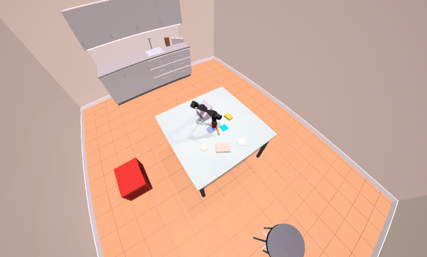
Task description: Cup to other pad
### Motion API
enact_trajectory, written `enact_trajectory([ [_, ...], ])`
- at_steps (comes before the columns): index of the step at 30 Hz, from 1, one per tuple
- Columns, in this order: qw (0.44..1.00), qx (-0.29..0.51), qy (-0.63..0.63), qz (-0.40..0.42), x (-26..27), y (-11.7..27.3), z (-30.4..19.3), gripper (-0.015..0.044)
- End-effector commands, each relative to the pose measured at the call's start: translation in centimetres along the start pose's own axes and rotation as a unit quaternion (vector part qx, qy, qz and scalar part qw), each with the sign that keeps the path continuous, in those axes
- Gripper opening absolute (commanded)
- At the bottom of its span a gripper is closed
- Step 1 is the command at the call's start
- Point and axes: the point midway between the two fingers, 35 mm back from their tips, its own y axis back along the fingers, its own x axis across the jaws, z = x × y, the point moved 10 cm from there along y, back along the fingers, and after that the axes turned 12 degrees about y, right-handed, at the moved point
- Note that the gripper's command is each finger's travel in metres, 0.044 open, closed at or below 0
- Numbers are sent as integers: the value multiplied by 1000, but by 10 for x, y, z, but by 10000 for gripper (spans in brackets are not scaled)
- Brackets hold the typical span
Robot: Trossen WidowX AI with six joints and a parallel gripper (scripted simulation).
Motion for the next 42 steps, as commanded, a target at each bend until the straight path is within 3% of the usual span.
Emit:
enact_trajectory([
  [1,1000,-2,-2,-1,-3,1,7,0],
  [42,1000,-4,-3,-2,-15,4,82,0],
])
